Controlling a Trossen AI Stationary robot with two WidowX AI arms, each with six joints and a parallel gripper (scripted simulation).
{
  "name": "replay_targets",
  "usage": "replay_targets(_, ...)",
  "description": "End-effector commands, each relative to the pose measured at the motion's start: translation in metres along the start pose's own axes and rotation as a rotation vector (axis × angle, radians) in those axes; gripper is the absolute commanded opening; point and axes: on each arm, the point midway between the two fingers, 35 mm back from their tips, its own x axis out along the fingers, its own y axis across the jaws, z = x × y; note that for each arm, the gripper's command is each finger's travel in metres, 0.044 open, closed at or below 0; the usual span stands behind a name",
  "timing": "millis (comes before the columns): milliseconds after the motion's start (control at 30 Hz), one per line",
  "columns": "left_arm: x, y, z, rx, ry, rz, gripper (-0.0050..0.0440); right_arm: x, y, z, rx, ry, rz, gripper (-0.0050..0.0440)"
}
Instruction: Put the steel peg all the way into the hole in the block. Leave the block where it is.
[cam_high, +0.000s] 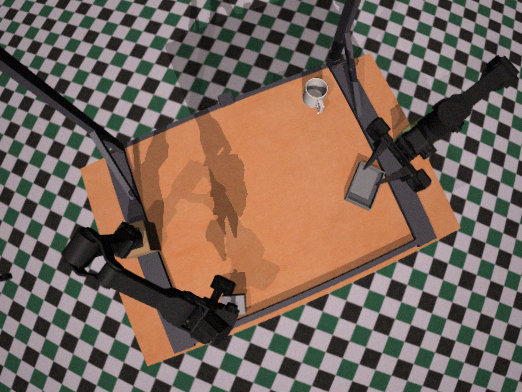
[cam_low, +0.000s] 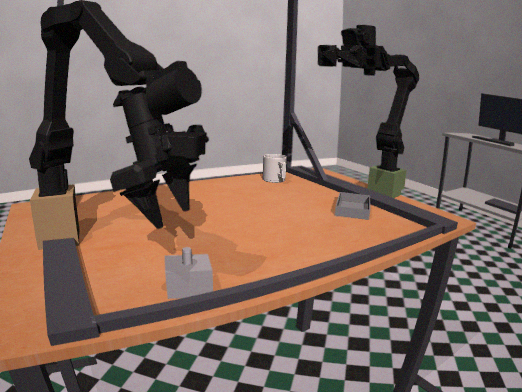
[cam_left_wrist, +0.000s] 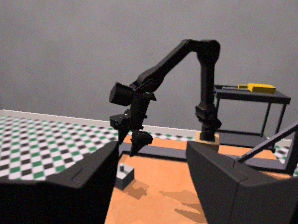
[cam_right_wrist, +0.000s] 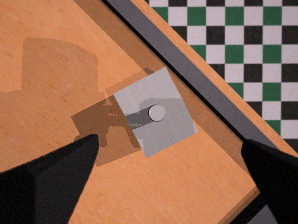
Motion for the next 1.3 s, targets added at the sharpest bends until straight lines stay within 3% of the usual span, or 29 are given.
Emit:
replay_targets(0,-0.028,-0.005,-0.005,0.004,-0.075,-0.018,0.0200,-0.009,0.001,0.004,0.112,-0.039,-0.031,0.0440)
replay_targets(133,-0.042,-0.006,-0.013,0.005,-0.109,-0.023,0.0200,-0.006,0.001,0.002,0.153,-0.034,-0.037,0.0440)
replay_targets(700,-0.044,-0.006,-0.020,0.004,-0.105,-0.023,0.0200,-0.012,0.005,0.003,0.145,-0.054,-0.022,0.0440)
replay_targets(933,-0.044,-0.005,-0.015,0.002,-0.115,-0.019,0.0200,-0.034,0.024,0.001,0.106,-0.137,0.025,0.0440)
replay_targets(1267,-0.044,-0.005,-0.015,0.002,-0.115,-0.019,0.0200,-0.121,0.098,-0.005,-0.041,-0.476,0.215,0.0440)
